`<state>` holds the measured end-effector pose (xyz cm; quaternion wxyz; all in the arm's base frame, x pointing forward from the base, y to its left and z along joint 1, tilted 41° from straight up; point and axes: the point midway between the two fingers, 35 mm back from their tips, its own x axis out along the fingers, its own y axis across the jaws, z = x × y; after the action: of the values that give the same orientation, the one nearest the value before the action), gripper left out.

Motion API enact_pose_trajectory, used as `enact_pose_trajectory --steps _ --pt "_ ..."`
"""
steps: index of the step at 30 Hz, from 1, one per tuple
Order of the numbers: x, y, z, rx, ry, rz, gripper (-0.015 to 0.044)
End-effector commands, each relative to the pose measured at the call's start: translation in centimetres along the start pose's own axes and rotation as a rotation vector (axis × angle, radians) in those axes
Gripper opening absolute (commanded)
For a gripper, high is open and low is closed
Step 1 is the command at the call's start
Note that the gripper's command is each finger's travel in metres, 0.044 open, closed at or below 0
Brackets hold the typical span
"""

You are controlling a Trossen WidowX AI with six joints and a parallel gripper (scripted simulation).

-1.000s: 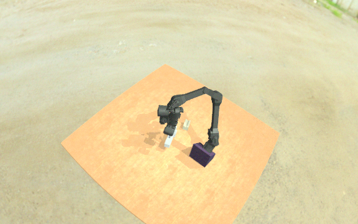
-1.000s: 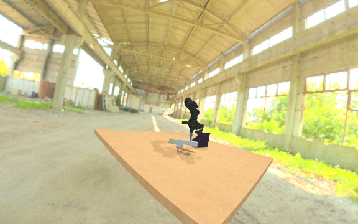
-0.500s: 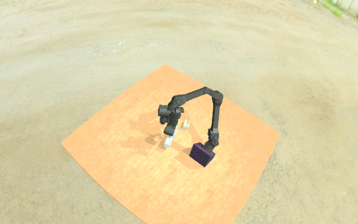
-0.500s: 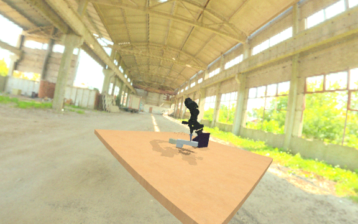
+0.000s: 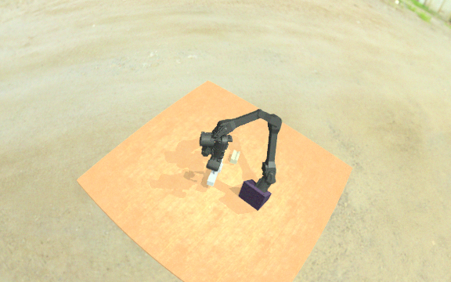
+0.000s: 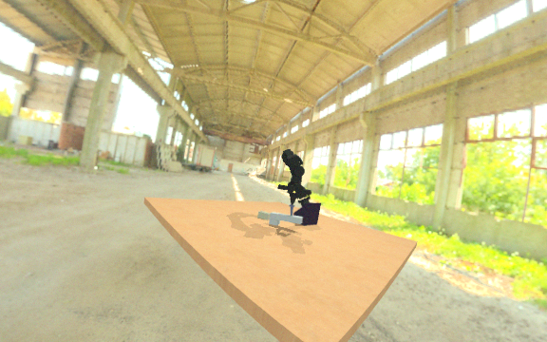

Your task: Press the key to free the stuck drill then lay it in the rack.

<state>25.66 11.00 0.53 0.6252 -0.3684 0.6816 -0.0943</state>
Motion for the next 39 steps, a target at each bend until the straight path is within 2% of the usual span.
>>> enact_pose_trajectory --steps 1,39 --pt "1.7 -0.1 -0.8 -0.011 0.050 -0.010 0.0000" --pt "3.4 -0.2 -0.9 -0.011 0.050 -0.011 0.0000"
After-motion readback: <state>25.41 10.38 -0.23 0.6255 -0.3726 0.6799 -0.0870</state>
